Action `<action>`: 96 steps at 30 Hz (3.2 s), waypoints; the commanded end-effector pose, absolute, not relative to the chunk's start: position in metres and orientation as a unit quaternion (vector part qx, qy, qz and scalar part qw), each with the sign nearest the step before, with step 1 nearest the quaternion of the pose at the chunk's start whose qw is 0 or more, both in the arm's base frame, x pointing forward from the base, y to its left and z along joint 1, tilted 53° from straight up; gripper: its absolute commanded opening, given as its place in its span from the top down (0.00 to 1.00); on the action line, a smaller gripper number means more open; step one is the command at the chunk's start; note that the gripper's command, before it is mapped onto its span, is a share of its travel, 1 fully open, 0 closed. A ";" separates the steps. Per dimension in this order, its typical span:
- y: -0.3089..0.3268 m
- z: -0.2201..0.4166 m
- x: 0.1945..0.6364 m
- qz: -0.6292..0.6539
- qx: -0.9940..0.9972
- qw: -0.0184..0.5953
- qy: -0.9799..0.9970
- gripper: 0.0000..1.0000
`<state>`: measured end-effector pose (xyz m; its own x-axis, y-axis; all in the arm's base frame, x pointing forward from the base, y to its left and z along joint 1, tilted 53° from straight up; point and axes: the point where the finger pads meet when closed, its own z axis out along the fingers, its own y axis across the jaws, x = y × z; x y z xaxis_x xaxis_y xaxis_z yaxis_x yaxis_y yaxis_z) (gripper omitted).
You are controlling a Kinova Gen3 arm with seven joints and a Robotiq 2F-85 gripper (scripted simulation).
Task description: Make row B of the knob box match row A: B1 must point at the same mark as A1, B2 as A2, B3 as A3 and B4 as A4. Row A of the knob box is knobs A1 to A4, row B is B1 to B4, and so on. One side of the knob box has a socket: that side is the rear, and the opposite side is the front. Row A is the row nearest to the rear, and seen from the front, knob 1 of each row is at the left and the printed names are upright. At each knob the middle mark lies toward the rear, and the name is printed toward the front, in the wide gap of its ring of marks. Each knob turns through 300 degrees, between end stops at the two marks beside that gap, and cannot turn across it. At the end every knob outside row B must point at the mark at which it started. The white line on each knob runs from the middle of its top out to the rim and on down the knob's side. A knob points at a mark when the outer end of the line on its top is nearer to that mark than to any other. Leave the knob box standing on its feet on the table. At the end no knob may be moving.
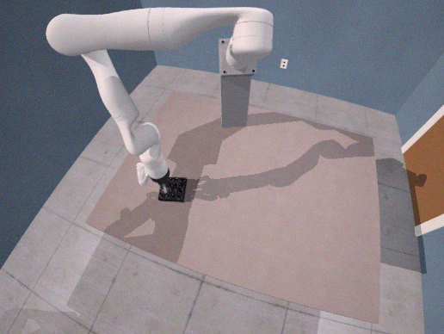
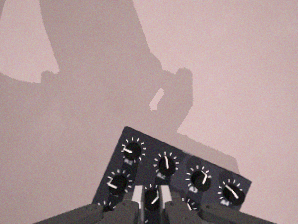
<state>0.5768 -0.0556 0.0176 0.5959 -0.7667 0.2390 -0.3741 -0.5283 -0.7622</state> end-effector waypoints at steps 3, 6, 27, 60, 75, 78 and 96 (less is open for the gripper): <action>-0.056 0.018 0.577 -0.300 -0.839 0.329 0.313 0.92; -0.056 0.018 0.577 -0.312 -0.850 0.318 0.283 0.92; -0.056 0.018 0.577 -0.381 -0.893 0.231 0.064 0.92; -0.056 0.018 0.577 -0.405 -0.895 0.185 -0.041 0.92; -0.056 0.018 0.577 -0.405 -0.895 0.185 -0.041 0.81; -0.056 0.018 0.577 -0.405 -0.895 0.185 -0.041 0.81; -0.061 0.026 0.567 -0.405 -0.895 0.185 -0.041 0.81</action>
